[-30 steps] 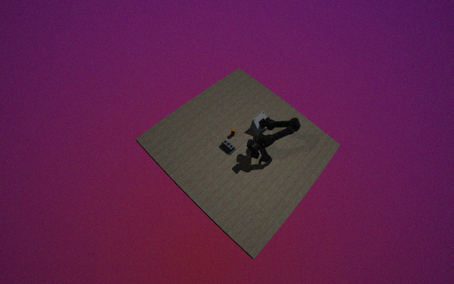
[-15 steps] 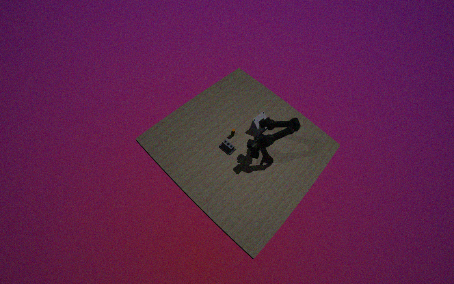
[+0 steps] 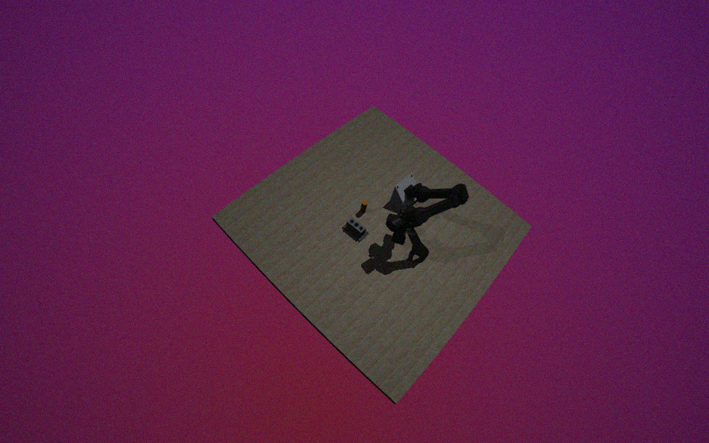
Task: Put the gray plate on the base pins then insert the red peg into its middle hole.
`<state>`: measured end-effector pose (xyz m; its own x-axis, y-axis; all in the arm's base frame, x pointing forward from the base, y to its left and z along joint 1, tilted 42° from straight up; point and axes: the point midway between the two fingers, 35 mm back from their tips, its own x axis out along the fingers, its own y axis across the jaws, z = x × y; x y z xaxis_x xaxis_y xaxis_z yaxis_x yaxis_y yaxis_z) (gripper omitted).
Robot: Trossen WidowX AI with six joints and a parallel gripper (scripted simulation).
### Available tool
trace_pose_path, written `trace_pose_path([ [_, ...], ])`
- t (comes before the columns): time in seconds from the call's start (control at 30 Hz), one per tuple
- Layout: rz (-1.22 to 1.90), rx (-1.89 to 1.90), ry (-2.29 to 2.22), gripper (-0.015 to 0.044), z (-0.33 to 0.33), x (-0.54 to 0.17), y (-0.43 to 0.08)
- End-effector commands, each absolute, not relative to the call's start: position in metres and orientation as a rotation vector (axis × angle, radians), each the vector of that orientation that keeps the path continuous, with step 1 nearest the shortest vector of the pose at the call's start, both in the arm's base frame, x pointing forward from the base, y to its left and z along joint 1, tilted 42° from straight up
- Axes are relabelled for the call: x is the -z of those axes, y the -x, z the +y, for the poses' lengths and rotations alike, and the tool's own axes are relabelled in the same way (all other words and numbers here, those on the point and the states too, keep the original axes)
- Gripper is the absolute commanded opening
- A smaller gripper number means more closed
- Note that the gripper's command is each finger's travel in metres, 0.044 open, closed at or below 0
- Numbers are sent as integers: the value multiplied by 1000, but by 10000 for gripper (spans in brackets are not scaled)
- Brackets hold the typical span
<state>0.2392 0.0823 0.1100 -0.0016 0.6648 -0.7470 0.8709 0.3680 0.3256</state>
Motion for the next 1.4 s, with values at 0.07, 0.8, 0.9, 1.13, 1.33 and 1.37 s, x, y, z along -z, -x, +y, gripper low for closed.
trace_pose_path([
  [0.07, 1724, 289, -1357, 0, 68, -124, -242],
  [0.8, 1723, 293, -1362, 0, 39, -125, -269],
  [0.9, 1720, 294, -1363, 0, 33, -122, -276],
  [1.13, 1712, 302, -1365, 0, 20, -113, -291],
  [1.33, 1707, 310, -1365, 0, 7, -105, -303],
  [1.37, 1707, 310, -1364, 0, 6, -104, -305],
])
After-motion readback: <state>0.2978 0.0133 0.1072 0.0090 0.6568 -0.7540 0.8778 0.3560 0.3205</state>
